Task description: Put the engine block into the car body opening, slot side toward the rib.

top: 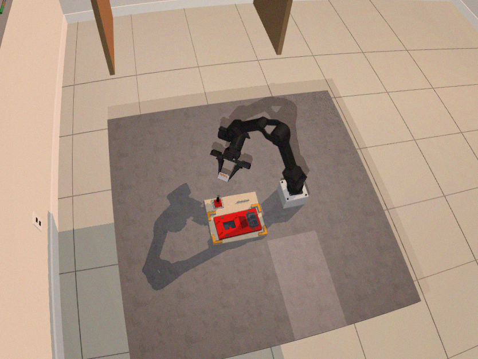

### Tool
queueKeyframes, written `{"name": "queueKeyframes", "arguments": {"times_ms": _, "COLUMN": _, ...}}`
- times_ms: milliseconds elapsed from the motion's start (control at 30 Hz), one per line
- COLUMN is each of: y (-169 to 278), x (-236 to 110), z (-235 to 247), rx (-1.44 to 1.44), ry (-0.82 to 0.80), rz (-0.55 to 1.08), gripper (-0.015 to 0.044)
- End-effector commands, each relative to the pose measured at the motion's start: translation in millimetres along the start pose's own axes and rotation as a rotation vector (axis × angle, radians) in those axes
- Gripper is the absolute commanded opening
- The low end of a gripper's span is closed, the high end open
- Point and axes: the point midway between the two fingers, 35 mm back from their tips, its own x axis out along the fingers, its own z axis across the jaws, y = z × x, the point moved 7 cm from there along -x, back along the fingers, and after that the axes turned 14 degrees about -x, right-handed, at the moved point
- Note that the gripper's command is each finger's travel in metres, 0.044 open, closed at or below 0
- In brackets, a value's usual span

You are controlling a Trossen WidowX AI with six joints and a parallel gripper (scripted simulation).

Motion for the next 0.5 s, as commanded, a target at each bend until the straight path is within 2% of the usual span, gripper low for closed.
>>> {"name": "queueKeyframes", "arguments": {"times_ms": 0, "y": 9, "x": 5, "z": 2, "rx": -0.001, "ry": 0.007, "rz": -0.027, "gripper": 0.0}}
{"name": "queueKeyframes", "arguments": {"times_ms": 467, "y": 26, "x": 17, "z": 6, "rx": -0.001, "ry": 0.007, "rz": -0.027, "gripper": 0.0}}
